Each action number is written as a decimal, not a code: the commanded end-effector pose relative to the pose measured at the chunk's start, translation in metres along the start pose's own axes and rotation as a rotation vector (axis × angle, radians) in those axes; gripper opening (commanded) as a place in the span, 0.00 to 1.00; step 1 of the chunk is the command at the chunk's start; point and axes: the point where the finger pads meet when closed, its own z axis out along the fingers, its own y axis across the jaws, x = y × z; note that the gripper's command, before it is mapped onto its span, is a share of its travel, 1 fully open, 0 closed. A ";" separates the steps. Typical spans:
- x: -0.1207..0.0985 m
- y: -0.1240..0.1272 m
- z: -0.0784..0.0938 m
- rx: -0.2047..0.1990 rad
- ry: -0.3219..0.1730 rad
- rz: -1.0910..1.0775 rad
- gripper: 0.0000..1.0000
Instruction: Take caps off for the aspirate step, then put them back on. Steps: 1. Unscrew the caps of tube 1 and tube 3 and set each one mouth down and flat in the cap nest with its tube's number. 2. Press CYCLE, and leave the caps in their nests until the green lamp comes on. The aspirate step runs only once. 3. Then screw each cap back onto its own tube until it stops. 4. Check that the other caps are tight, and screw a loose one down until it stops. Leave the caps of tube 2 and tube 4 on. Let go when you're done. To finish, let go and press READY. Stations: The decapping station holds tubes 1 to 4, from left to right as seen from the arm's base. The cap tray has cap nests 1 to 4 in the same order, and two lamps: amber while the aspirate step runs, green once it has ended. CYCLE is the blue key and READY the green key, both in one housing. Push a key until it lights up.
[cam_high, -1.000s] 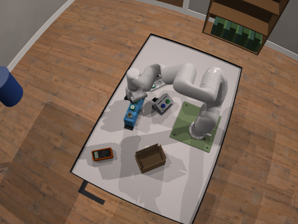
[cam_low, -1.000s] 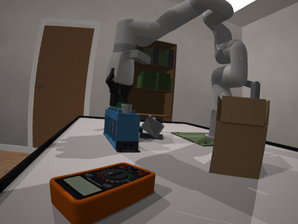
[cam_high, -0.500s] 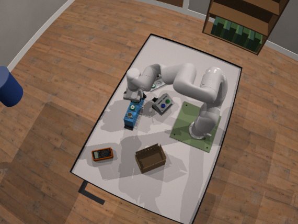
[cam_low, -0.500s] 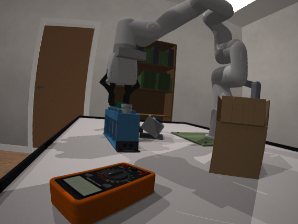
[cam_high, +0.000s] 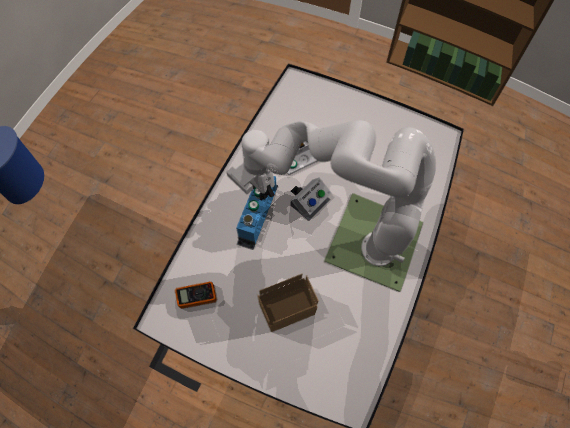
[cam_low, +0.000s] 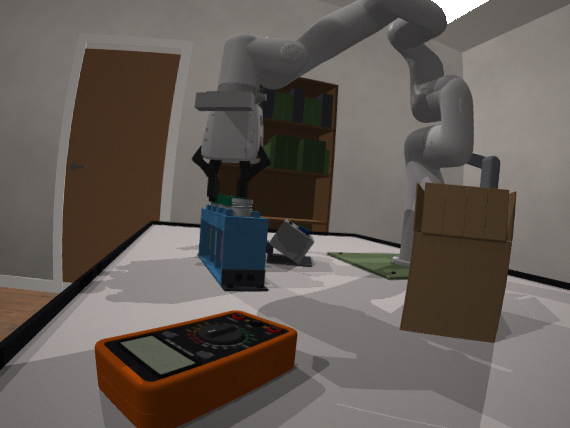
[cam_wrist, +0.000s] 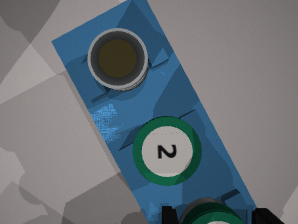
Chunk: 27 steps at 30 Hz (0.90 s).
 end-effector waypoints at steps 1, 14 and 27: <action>0.001 0.001 -0.002 -0.003 0.004 0.279 0.46; 0.001 0.001 -0.002 -0.003 0.004 0.279 0.00; 0.001 0.001 -0.002 -0.003 0.004 0.129 0.00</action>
